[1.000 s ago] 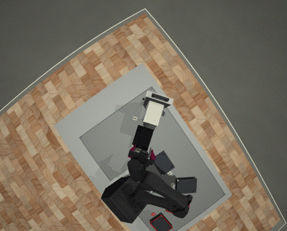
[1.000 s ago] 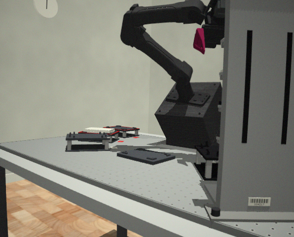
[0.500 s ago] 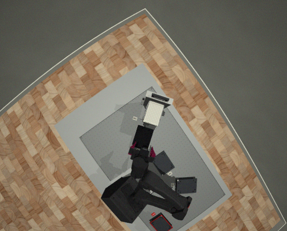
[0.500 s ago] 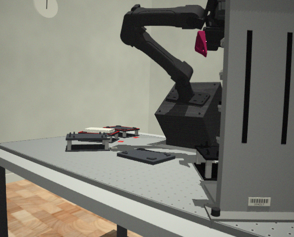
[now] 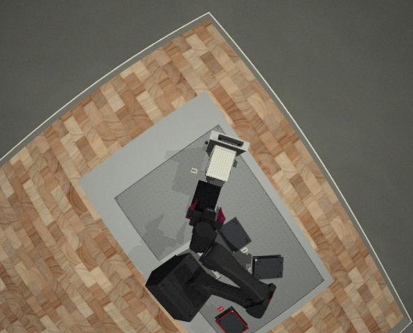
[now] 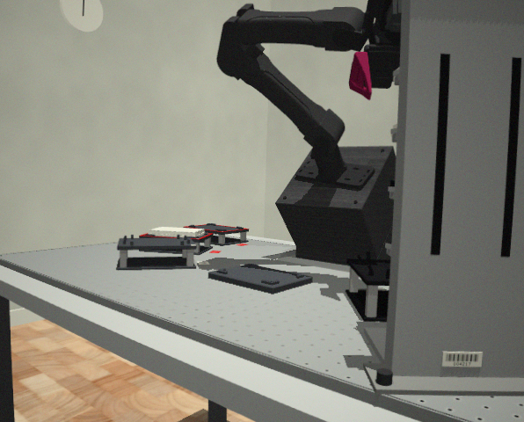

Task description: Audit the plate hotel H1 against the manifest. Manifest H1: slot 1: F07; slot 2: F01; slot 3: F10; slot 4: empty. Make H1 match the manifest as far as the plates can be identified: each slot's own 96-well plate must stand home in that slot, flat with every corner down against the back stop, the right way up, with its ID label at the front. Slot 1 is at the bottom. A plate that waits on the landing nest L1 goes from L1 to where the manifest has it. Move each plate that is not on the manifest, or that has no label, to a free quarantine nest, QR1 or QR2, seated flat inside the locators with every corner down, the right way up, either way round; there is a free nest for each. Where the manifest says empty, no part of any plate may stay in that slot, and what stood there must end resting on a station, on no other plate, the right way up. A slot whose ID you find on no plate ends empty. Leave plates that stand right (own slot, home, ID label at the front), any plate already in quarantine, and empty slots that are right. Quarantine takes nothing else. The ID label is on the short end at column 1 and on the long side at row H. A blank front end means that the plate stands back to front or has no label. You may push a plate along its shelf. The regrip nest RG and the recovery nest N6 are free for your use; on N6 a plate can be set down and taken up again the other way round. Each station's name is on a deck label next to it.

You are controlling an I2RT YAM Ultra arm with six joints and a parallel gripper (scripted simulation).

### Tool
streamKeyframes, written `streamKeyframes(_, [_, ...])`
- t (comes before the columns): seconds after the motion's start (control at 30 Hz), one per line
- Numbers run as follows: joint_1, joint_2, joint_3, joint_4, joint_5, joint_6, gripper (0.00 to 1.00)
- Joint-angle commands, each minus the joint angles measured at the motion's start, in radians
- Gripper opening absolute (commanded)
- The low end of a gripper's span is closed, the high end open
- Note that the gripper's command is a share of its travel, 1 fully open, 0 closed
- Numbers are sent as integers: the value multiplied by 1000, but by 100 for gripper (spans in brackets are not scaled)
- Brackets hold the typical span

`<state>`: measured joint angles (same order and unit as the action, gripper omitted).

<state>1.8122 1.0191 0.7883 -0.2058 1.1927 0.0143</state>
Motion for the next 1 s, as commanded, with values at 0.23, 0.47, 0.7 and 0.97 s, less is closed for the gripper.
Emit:
streamKeyframes(0.23, [-32, 20, 34, 40, -42, -51, 100])
streamKeyframes(0.47, [-56, 37, 54, 57, -65, -72, 100])
streamKeyframes(0.7, [-84, 58, 80, 72, -90, -94, 100])
streamKeyframes(0.97, [-106, 77, 102, 83, -111, -110, 100])
